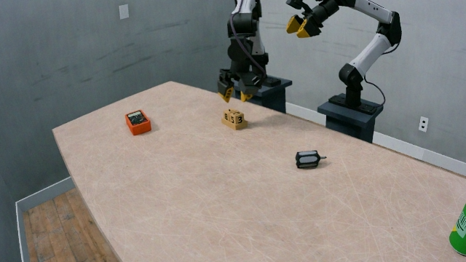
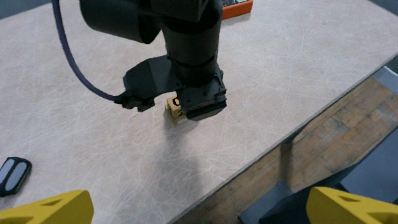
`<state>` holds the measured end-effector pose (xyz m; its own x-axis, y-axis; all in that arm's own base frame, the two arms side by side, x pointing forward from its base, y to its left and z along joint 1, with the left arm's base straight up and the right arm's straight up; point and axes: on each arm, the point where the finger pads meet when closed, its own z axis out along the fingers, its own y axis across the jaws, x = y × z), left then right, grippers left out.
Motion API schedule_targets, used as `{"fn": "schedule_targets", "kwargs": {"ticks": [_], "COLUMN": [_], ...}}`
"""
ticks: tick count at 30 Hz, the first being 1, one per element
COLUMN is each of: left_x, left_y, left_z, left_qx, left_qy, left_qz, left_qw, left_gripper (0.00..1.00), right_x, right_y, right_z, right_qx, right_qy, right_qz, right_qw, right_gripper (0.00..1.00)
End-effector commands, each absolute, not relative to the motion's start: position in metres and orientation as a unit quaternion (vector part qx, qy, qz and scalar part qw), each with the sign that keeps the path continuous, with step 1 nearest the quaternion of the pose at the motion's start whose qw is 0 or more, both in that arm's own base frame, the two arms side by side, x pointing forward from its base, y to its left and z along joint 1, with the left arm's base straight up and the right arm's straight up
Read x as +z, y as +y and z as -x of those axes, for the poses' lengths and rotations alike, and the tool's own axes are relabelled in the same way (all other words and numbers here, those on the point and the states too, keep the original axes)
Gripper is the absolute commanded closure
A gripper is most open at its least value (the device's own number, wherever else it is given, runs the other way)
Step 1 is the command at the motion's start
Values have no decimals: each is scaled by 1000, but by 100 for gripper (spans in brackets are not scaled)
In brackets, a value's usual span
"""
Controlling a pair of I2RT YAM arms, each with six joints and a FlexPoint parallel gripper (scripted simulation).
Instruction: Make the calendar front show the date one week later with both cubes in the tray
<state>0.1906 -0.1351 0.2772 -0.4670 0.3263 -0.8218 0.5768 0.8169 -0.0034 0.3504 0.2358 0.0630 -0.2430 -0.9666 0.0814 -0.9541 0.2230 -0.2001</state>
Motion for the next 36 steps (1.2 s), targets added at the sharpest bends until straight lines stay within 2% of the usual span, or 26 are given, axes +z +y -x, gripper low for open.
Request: {"fn": "schedule_targets", "kwargs": {"ticks": [1,12,16,19,22,27,29,33,36], "left_x": [274,273,273,273,273,273,273,273,273], "left_y": [-142,-140,-140,-140,-140,-140,-140,-140,-140], "left_z": [-207,-206,-206,-206,-206,-206,-206,-206,-206], "left_qx": [-139,-136,-136,-136,-136,-136,-136,-137,-137], "left_qy": [846,848,848,848,848,848,848,848,848], "left_qz": [-262,-262,-262,-262,-262,-262,-262,-262,-262], "left_qw": [444,439,439,439,439,439,439,440,440], "left_gripper": [0,0,0,0,0,0,0,0,0], "right_x": [67,50,42,17,33,41,41,41,46], "right_y": [244,227,235,232,231,232,232,232,232], "right_z": [-355,-370,-372,-368,-373,-376,-376,-376,-376], "right_qx": [-26,1,-1,2,-2,-4,-4,-4,-4], "right_qy": [741,749,746,746,746,746,746,747,747], "right_qz": [671,663,666,666,666,666,666,665,665], "right_qw": [9,-2,10,-8,13,24,24,24,22], "right_gripper": [43,43,54,55,55,69,69,80,78]}}
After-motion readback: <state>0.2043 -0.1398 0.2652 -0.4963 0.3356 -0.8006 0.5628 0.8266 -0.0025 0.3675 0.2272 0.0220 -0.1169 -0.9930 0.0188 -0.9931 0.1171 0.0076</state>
